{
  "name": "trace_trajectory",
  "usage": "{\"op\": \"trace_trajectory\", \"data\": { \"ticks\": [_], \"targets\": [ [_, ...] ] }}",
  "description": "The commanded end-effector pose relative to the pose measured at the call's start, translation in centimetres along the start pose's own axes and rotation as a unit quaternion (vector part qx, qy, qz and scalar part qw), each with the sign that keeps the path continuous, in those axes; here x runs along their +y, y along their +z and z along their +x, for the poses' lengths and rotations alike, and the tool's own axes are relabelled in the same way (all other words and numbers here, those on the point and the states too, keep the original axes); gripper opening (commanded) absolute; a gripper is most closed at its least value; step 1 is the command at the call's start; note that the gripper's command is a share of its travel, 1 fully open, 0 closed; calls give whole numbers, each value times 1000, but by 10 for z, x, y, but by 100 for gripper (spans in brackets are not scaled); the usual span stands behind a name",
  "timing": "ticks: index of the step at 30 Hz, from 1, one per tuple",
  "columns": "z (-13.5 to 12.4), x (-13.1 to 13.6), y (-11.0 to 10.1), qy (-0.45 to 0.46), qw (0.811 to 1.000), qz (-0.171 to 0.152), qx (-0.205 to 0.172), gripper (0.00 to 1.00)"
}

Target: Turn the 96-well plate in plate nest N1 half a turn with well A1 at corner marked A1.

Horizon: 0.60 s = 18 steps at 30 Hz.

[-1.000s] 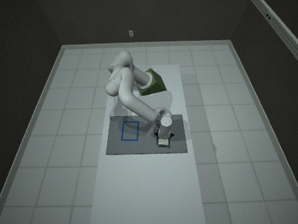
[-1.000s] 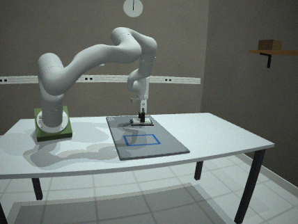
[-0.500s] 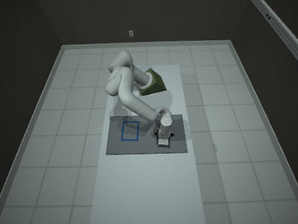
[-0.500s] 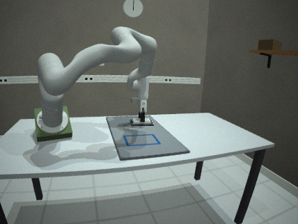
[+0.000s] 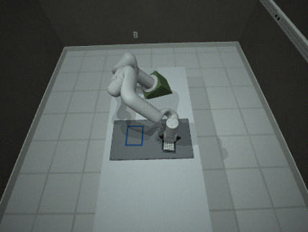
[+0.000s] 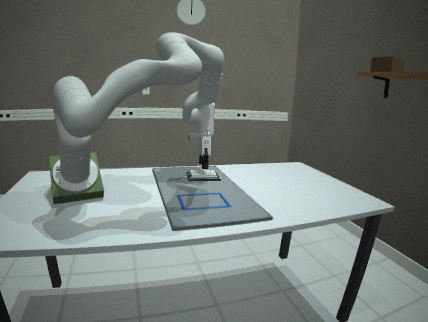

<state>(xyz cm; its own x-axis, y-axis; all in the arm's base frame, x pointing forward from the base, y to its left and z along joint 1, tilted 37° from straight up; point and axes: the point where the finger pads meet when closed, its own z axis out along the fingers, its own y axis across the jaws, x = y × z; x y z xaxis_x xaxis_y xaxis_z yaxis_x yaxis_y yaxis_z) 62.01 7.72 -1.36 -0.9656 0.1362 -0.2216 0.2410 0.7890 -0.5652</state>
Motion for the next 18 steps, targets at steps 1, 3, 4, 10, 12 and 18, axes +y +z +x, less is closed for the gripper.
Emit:
{"op": "trace_trajectory", "data": {
  "ticks": [1, 3, 4, 10, 12, 18],
  "targets": [
    [-1, 0, -12, 0, 1000, -1, -1, 100],
    [-1, 0, -17, 0, 1000, -1, -1, 100],
    [-1, 0, -17, 0, 1000, -1, -1, 100],
    [-1, 0, -31, 0, 1000, -1, -1, 100],
    [-1, 0, -36, 0, 1000, -1, -1, 100],
    [-1, 0, -52, 0, 1000, -1, -1, 100]
  ]
}}
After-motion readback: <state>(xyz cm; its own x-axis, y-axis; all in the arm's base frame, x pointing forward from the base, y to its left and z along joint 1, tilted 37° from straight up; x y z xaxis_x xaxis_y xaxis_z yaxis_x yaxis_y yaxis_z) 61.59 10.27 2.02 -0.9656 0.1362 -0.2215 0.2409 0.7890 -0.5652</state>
